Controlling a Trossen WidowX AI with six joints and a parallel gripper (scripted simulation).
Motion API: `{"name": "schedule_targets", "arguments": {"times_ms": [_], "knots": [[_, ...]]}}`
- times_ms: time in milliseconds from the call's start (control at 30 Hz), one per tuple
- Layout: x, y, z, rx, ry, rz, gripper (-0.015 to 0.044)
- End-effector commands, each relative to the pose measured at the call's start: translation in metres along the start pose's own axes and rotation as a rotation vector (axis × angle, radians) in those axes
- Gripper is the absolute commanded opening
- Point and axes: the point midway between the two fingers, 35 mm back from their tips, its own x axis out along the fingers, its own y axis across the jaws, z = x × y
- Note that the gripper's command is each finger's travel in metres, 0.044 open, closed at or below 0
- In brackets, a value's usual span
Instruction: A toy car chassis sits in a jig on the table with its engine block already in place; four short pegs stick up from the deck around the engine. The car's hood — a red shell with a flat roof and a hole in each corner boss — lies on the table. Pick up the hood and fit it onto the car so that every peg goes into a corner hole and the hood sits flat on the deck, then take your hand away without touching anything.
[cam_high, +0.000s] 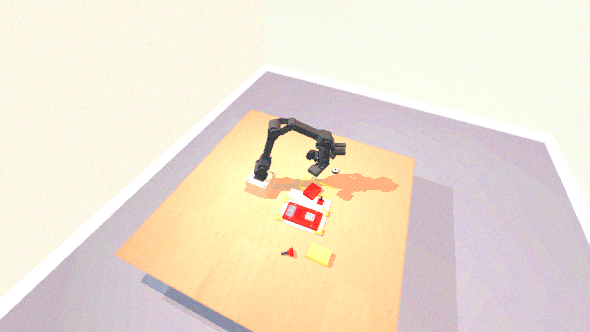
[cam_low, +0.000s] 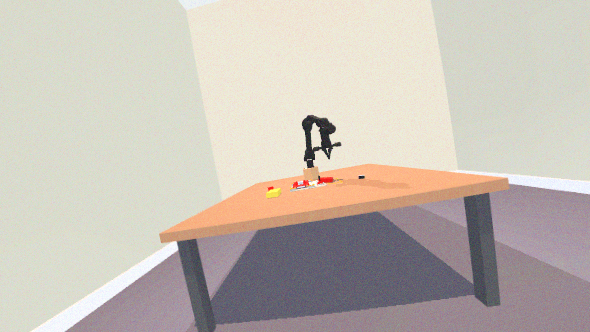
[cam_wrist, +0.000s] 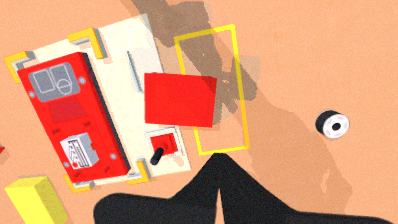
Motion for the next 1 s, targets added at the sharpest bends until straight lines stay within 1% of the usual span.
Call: {"name": "schedule_targets", "arguments": {"times_ms": [0, 67, 500, 600, 967], "knots": [[-0.010, 0.001, 0.002, 0.000, -0.006, 0.008, 0.0000], [-0.005, 0.000, 0.000, 0.000, 0.000, 0.000, 0.0000], [-0.005, 0.000, 0.000, 0.000, 0.000, 0.000, 0.0000], [-0.001, 0.003, 0.000, 0.090, 0.000, 0.001, 0.0079], [0.030, 0.023, -0.001, 0.755, 0.000, 0.006, 0.0368]]}}
